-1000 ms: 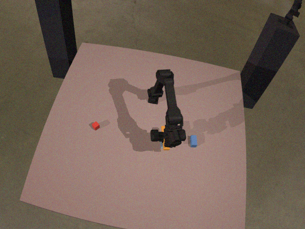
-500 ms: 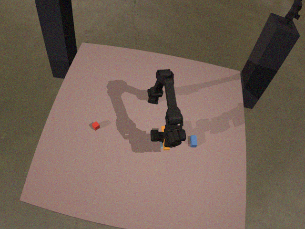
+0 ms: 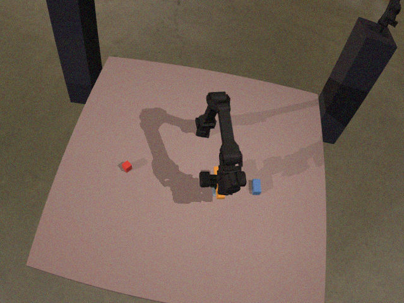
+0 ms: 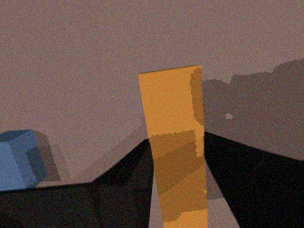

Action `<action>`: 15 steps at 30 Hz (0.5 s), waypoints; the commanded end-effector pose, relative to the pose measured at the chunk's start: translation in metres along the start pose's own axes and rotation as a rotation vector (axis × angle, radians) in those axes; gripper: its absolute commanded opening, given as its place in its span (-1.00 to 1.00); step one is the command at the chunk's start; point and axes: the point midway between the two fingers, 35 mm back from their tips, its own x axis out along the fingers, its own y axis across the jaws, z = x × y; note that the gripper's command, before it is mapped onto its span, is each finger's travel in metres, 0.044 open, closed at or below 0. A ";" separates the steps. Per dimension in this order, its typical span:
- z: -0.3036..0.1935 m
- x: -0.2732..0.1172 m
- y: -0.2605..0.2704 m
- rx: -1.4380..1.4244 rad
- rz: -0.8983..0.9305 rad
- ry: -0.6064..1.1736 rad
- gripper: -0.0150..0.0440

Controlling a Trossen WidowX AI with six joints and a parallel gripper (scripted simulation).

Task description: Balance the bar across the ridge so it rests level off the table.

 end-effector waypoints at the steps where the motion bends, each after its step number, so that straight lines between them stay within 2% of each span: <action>1: 0.000 0.002 0.000 0.002 0.000 0.001 -0.49; 15: 0.000 0.001 0.000 0.002 0.000 0.001 -0.49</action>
